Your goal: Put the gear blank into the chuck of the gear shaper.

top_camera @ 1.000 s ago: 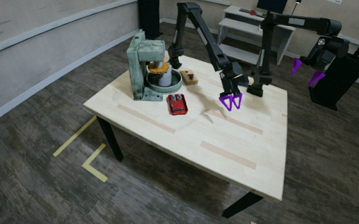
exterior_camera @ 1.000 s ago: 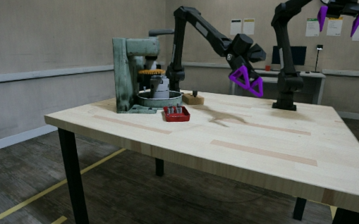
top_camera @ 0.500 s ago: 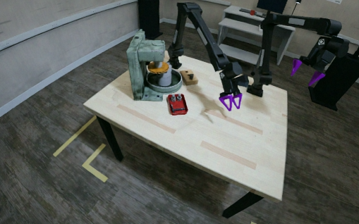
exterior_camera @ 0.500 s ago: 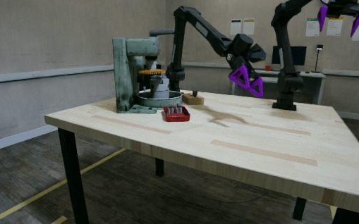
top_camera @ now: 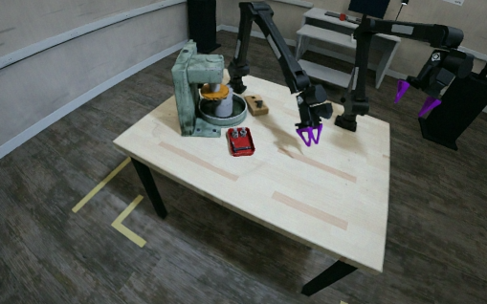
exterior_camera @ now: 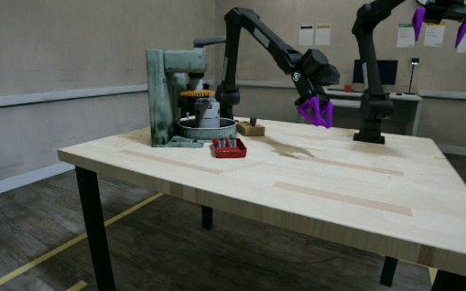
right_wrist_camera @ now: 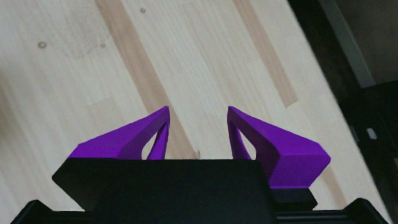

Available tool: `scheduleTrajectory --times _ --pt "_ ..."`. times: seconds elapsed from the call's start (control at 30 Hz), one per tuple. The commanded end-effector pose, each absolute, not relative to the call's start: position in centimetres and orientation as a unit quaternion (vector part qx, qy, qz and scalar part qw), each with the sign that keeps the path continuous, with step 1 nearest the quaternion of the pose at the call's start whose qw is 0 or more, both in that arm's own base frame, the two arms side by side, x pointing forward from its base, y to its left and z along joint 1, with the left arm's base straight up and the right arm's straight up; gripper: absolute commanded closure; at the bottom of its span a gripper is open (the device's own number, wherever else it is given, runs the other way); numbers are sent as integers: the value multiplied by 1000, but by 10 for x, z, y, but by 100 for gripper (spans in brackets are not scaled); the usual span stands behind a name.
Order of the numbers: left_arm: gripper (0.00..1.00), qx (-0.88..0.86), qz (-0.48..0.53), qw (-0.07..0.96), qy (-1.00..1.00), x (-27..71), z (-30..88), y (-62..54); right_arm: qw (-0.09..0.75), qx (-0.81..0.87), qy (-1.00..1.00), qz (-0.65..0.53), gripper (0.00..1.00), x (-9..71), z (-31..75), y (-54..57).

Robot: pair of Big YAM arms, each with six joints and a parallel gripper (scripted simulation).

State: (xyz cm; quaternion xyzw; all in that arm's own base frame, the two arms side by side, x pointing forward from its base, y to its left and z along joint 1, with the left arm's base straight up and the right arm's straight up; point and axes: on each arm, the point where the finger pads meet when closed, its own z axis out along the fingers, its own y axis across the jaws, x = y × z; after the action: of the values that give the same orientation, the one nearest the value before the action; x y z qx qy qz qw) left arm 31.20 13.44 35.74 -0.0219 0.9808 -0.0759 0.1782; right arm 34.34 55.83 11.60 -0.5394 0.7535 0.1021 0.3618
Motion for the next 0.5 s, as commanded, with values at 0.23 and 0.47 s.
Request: scheduleTrajectory --times 0.23,0.47 --pt "0 -3 -70 193 979 315 362 128 237 -433 866 85 47 242 99 501" --pt "0 114 -100 245 957 332 351 54 199 -362 911 5 47 202 87 440"
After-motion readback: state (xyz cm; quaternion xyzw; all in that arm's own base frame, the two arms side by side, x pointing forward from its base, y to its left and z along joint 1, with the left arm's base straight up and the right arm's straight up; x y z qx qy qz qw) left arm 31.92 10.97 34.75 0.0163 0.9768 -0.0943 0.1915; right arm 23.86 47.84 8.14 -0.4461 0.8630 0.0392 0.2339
